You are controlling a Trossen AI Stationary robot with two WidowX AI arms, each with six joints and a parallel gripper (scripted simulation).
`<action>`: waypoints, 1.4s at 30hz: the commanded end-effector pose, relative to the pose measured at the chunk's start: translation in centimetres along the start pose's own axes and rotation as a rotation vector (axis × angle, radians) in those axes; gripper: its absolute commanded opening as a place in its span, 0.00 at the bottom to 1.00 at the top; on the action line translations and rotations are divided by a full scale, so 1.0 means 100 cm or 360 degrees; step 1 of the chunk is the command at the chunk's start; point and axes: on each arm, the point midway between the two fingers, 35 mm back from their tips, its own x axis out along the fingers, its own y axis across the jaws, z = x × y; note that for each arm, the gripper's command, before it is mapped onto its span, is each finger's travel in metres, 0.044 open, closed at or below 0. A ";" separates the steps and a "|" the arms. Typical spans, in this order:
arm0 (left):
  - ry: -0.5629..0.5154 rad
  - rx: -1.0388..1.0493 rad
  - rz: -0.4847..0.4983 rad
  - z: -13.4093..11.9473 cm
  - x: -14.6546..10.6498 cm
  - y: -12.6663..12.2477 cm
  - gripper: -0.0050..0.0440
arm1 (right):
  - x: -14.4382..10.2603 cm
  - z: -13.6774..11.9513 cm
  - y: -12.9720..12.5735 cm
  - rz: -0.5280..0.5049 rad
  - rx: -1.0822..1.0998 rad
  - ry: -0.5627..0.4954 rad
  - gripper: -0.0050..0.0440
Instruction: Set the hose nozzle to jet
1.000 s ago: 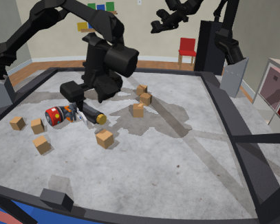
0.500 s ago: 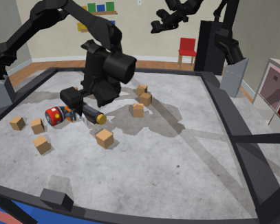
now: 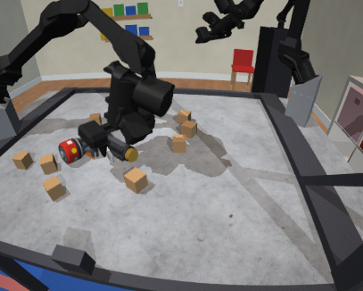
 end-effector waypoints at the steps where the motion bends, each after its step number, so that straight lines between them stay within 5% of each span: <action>1: -0.0031 -0.0016 0.0005 -0.001 -0.001 0.005 0.85 | -0.002 0.009 0.000 -0.0001 0.0005 -0.0040 0.93; 6: -0.0035 -0.0018 0.0006 0.000 -0.001 0.005 0.85 | -0.002 0.009 0.000 -0.0001 0.0005 -0.0040 0.93; 7: -0.0034 -0.0018 0.0006 0.000 -0.001 0.005 0.45 | -0.002 0.009 0.000 -0.0001 0.0005 -0.0040 0.93; 28: -0.0056 -0.0016 0.0006 -0.001 -0.002 0.005 0.45 | -0.002 0.009 0.000 -0.0001 0.0005 -0.0040 0.93; 42: -0.0424 0.0019 0.0014 -0.021 -0.019 -0.002 0.45 | -0.002 0.009 0.000 -0.0001 0.0005 -0.0040 0.93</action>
